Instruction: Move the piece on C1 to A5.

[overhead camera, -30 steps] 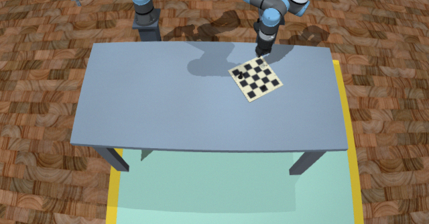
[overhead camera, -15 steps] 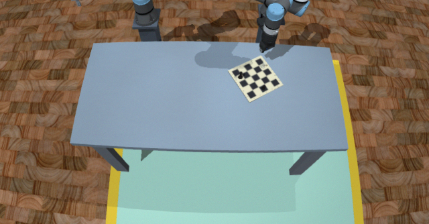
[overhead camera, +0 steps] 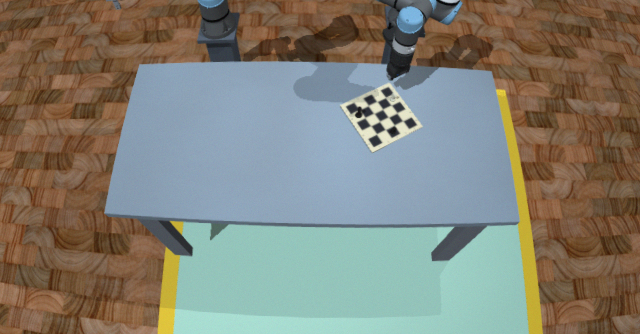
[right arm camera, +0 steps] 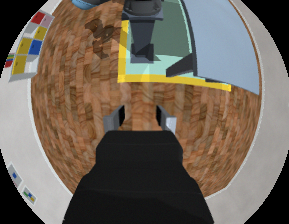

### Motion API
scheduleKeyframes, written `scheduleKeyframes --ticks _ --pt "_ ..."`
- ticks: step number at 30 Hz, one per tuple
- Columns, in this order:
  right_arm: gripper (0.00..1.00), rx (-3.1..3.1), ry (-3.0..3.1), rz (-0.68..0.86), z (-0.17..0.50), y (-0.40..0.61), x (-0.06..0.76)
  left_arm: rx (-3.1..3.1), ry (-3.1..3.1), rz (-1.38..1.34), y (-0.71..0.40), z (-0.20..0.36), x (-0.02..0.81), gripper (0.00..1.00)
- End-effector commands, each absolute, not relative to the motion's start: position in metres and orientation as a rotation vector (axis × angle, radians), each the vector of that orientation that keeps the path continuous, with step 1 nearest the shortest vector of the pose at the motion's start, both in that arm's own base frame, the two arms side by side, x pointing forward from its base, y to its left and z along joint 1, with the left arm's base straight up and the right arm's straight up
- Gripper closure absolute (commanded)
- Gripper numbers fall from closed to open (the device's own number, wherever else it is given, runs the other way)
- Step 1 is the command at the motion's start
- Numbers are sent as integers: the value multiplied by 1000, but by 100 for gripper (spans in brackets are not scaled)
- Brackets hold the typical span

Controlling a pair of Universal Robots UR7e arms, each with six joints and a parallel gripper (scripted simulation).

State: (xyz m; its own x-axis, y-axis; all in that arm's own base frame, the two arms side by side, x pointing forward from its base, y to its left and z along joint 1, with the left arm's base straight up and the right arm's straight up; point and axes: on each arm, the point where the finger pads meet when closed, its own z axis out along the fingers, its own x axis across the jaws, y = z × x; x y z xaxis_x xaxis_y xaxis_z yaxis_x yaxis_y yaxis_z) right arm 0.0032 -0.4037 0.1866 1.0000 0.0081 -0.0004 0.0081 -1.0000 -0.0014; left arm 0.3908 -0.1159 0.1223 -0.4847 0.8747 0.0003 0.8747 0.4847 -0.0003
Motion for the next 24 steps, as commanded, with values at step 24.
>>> scheduleKeyframes --ticks 24 --pt "0 -3142 -13 0 187 -404 3 -1595 -2708 0 -116 38 391 100"
